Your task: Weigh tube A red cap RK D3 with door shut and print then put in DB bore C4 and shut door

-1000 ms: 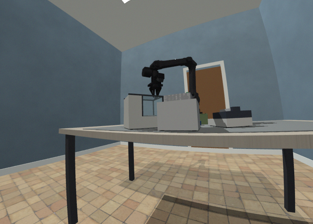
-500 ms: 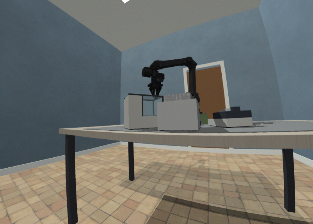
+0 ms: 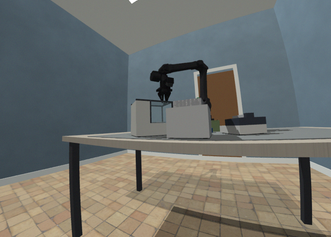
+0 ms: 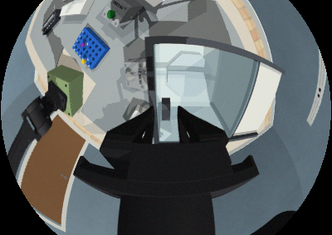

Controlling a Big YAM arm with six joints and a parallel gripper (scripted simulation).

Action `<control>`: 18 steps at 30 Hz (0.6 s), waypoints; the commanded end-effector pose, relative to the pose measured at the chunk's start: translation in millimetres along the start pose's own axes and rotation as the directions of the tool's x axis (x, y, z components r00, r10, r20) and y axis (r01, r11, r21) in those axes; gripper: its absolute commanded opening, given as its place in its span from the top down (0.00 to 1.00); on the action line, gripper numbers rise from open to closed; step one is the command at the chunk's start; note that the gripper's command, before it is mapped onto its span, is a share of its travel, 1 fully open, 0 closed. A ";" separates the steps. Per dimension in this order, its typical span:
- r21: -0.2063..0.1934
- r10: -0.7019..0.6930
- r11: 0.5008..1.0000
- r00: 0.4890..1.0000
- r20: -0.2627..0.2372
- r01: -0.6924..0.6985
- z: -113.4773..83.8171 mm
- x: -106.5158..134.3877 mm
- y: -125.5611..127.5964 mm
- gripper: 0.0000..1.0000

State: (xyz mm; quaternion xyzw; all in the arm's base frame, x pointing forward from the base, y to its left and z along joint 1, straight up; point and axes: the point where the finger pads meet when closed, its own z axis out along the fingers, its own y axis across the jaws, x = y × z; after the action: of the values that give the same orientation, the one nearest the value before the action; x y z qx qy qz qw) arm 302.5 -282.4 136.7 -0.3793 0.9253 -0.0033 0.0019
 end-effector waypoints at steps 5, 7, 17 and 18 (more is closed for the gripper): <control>0.029 0.001 1.000 1.000 0.000 -0.001 -11.5 -0.2 -12.0 0.70; 0.029 0.001 1.000 1.000 0.000 -0.001 -11.5 -0.2 -12.0 0.70; 0.053 0.007 0.999 1.000 -0.001 -0.007 -33.4 -0.1 -19.0 0.70; 0.061 0.007 0.998 1.000 0.000 -0.007 -38.6 -0.1 -18.6 0.70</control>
State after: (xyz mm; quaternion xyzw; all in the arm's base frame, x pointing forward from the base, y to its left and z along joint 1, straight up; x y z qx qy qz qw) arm 302.8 -282.7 140.8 -0.3793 0.9253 -0.0011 0.0008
